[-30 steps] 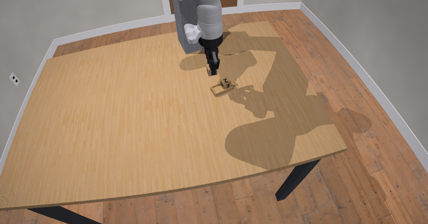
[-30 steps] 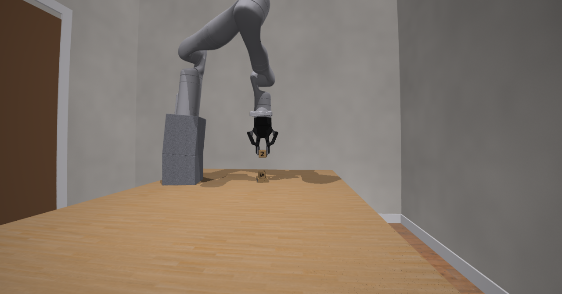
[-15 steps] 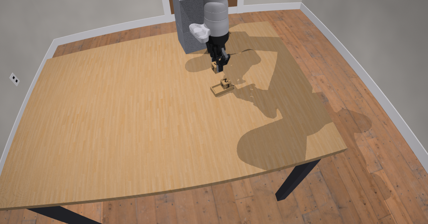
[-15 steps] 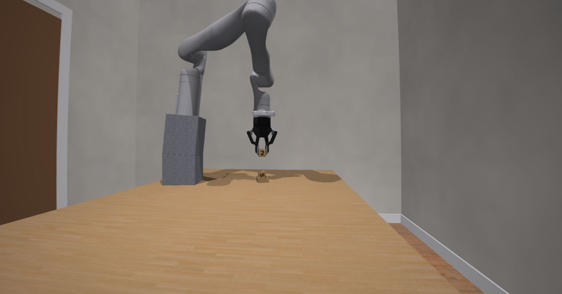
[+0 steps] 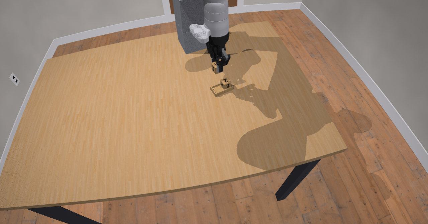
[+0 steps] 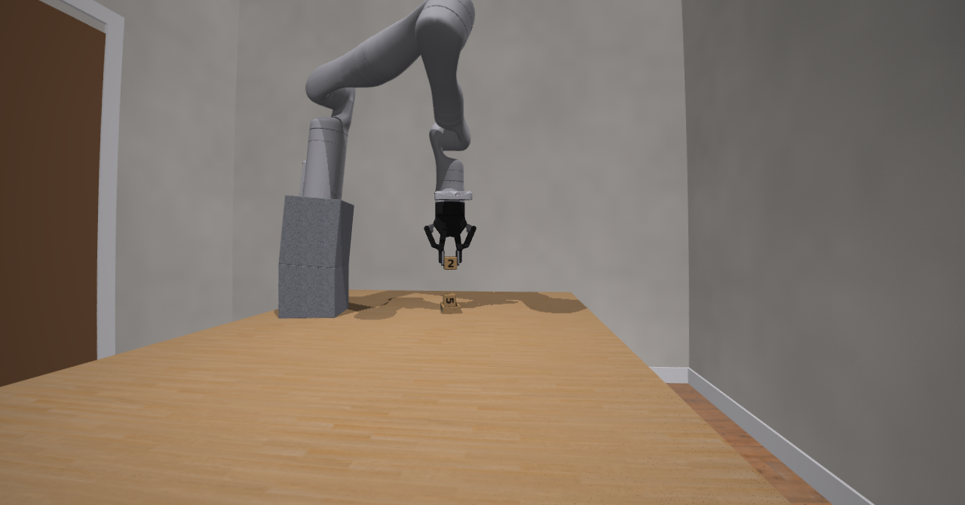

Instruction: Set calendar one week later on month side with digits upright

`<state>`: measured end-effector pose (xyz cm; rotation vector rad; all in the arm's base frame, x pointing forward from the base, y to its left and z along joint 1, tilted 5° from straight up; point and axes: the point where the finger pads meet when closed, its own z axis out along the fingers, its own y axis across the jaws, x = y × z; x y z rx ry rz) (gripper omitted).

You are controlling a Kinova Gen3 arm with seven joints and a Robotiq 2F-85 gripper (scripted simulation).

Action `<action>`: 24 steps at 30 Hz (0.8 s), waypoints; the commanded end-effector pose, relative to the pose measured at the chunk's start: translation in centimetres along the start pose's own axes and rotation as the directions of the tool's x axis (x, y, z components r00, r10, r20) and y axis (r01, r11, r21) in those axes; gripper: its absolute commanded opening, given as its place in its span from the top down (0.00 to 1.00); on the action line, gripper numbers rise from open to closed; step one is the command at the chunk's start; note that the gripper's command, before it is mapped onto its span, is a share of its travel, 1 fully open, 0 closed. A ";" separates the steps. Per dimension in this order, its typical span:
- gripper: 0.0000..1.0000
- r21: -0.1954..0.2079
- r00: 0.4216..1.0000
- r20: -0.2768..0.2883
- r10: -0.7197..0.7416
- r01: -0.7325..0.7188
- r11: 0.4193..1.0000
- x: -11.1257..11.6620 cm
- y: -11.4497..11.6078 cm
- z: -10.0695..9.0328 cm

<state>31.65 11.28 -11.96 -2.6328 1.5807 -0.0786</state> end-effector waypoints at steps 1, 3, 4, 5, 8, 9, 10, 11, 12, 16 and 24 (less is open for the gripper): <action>0.72 -0.001 1.000 0.001 0.000 0.000 1.000 0.0 0.0 0.3; 0.72 -0.001 1.000 0.001 0.000 0.000 1.000 0.0 0.0 0.3; 0.72 -0.001 1.000 0.001 0.000 0.000 1.000 0.0 0.0 0.4; 0.72 -0.001 1.000 0.001 0.000 0.000 1.000 0.0 0.0 0.6; 0.72 -0.001 1.000 0.001 0.000 0.000 1.000 0.0 0.0 1.3; 0.72 -0.001 1.000 0.001 0.000 0.000 1.000 0.0 0.0 1.6; 0.72 -0.001 1.000 0.001 0.000 0.000 1.000 0.0 0.0 1.9; 0.72 -0.001 1.000 0.001 0.000 0.000 1.000 0.0 0.0 2.2; 0.72 -0.001 1.000 0.001 0.000 0.000 1.000 0.0 -0.1 2.5; 0.72 -0.001 1.000 0.001 0.000 0.000 1.000 0.0 -0.1 3.8; 0.72 -0.001 1.000 0.001 0.000 0.000 1.000 0.1 -0.1 5.5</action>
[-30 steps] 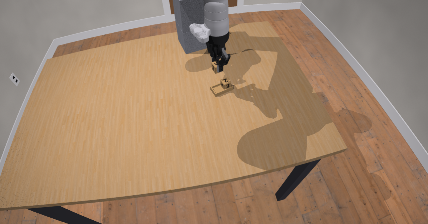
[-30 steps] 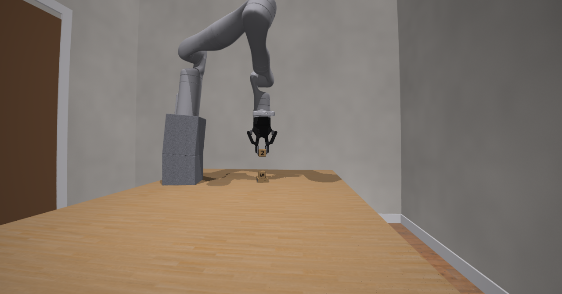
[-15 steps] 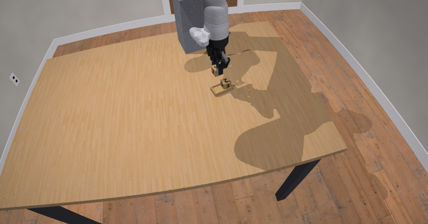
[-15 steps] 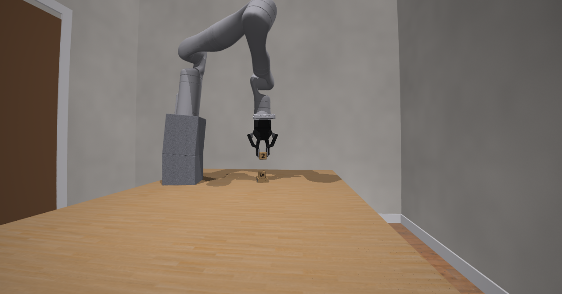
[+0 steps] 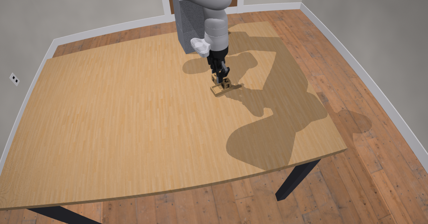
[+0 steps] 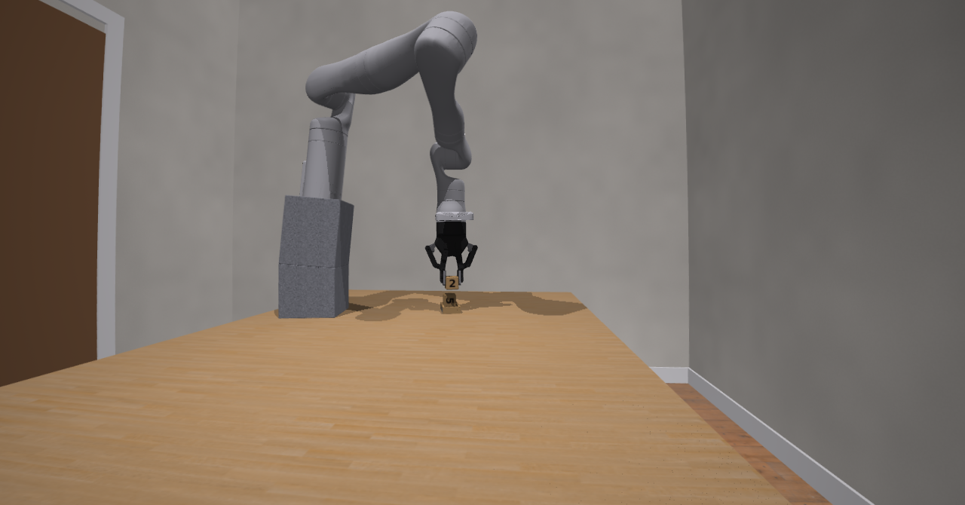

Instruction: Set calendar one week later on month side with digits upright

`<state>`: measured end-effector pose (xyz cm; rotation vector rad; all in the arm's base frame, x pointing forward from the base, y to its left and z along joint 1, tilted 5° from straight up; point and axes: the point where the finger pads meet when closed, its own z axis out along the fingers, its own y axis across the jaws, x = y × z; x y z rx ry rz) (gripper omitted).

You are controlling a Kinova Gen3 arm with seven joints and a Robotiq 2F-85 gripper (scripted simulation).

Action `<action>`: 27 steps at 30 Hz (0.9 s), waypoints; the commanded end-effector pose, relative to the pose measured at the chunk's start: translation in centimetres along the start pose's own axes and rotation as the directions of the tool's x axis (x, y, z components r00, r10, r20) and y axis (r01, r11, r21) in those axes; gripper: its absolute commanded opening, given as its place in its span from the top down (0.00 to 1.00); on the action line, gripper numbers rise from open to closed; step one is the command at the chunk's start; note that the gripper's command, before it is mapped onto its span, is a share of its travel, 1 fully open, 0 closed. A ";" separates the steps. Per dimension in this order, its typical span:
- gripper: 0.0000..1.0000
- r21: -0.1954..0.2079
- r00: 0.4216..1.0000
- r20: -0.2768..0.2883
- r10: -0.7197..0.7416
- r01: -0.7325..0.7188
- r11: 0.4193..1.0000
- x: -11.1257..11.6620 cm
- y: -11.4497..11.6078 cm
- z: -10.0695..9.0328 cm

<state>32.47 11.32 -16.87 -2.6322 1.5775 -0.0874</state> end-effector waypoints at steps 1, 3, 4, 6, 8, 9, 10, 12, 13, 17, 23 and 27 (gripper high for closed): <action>0.72 -0.006 1.000 0.005 0.002 -0.002 1.000 -0.2 0.2 0.7; 0.72 -0.006 1.000 0.005 0.002 -0.002 1.000 -0.2 0.2 1.0; 0.72 -0.006 1.000 0.005 0.002 -0.002 1.000 -0.2 0.2 1.1; 0.72 -0.006 1.000 0.005 0.002 -0.002 1.000 -0.2 0.2 1.2; 0.72 -0.006 1.000 0.005 0.002 -0.002 1.000 -0.2 0.2 1.3; 0.72 -0.006 1.000 0.005 0.002 -0.002 1.000 -0.2 0.2 1.3; 0.72 -0.006 1.000 0.005 0.002 -0.002 1.000 -0.2 0.2 1.3; 0.72 -0.006 1.000 0.005 0.002 -0.002 1.000 -0.2 0.2 1.3; 0.72 -0.006 1.000 0.005 0.002 -0.002 1.000 -0.2 0.2 1.3; 0.72 -0.006 1.000 0.005 0.002 -0.002 1.000 -0.2 0.2 1.3; 0.72 -0.006 1.000 0.005 0.002 -0.002 1.000 -0.2 0.2 1.3; 0.72 -0.006 1.000 0.005 0.002 -0.002 1.000 -0.2 0.2 1.3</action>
